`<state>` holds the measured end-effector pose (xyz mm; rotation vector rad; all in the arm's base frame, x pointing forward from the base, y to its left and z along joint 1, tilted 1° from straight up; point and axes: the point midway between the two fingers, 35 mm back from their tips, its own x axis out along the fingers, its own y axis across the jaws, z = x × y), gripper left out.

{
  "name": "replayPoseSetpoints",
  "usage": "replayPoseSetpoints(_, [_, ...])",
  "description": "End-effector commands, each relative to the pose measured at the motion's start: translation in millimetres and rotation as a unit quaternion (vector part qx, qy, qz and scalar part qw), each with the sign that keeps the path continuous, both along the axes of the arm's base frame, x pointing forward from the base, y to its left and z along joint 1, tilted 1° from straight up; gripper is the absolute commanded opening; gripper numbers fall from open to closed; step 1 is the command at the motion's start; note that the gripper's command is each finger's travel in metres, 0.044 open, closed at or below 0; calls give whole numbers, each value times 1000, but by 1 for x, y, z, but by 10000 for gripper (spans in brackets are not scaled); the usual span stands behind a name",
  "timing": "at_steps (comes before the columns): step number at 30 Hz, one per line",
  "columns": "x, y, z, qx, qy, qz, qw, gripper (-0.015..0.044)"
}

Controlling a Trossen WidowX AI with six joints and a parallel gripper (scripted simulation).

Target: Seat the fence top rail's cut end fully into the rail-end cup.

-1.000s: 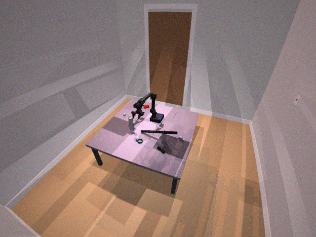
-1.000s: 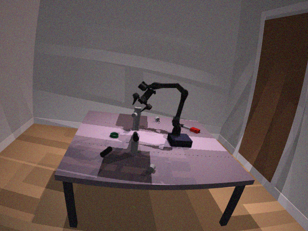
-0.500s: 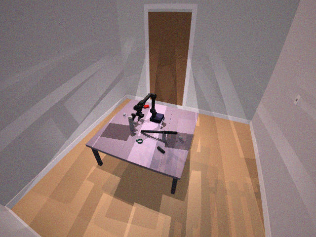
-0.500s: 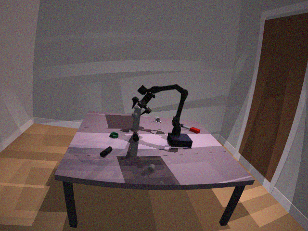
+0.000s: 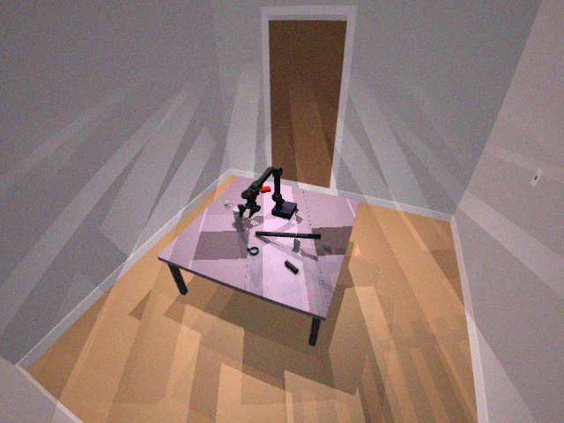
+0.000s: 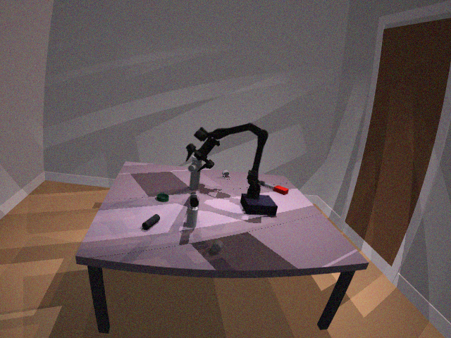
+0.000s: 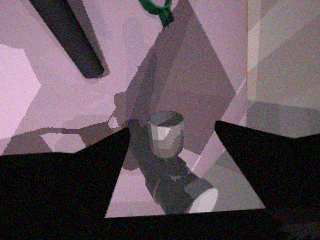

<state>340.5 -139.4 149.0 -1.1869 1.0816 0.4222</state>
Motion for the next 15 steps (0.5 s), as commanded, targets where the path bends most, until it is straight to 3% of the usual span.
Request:
replayPoseSetpoints(1, [2,-1,-8,1,4,2,1000,440])
replayPoseSetpoints(15, [12,-7,-28,0,4,2,1000,440])
